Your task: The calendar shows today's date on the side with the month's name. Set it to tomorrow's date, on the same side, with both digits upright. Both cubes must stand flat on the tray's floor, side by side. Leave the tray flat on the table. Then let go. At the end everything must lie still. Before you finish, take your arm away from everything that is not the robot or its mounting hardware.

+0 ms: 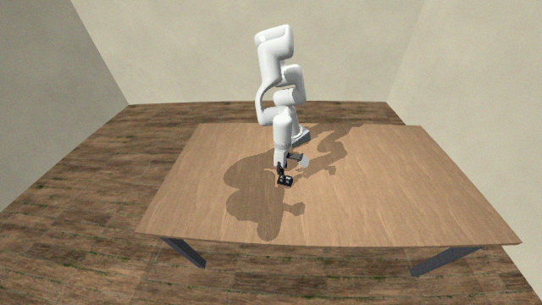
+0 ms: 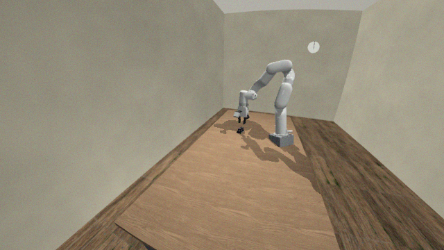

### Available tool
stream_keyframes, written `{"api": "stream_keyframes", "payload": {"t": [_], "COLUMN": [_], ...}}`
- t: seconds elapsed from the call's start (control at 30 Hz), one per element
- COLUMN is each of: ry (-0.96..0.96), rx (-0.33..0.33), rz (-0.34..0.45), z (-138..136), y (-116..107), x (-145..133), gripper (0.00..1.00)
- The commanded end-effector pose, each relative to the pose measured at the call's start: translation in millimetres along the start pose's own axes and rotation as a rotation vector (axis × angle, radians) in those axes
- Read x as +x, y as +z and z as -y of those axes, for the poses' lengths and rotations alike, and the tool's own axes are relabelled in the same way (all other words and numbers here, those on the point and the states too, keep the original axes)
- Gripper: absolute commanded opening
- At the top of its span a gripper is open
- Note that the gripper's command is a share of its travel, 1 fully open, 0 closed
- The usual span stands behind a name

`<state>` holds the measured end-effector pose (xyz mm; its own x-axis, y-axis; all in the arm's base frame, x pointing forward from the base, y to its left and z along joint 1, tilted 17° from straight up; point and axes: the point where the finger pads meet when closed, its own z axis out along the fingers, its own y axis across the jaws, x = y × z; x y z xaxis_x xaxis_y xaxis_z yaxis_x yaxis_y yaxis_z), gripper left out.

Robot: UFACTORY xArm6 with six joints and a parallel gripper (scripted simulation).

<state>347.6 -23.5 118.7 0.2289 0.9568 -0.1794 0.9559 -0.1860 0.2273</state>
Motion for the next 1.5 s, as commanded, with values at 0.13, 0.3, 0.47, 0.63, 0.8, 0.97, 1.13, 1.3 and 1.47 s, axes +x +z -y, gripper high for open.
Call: {"api": "stream_keyframes", "payload": {"t": [0.13,0.3,0.47,0.63,0.8,0.97,1.13,1.3,1.47], "ry": [0.0,0.0,0.0,0.0,0.0,0.0,0.0,0.0,0.0], "rx": [0.0,0.0,0.0,0.0,0.0,0.0,0.0,0.0,0.0], "rz": [0.001,0.001,0.001,0.001,0.001,0.001,0.001,0.001,0.001], "z": [0,0,0,0,0,0,0,0,0], "y": [-28,-28,-28,-28,-28,-28,-32,-45,-58], "x": [-1,-1,-1,-1,-1,-1,-1,-1,-1], "gripper": [0.47,1.0,1.0,1.0,1.0,1.0,1.0,1.0,1.0]}}
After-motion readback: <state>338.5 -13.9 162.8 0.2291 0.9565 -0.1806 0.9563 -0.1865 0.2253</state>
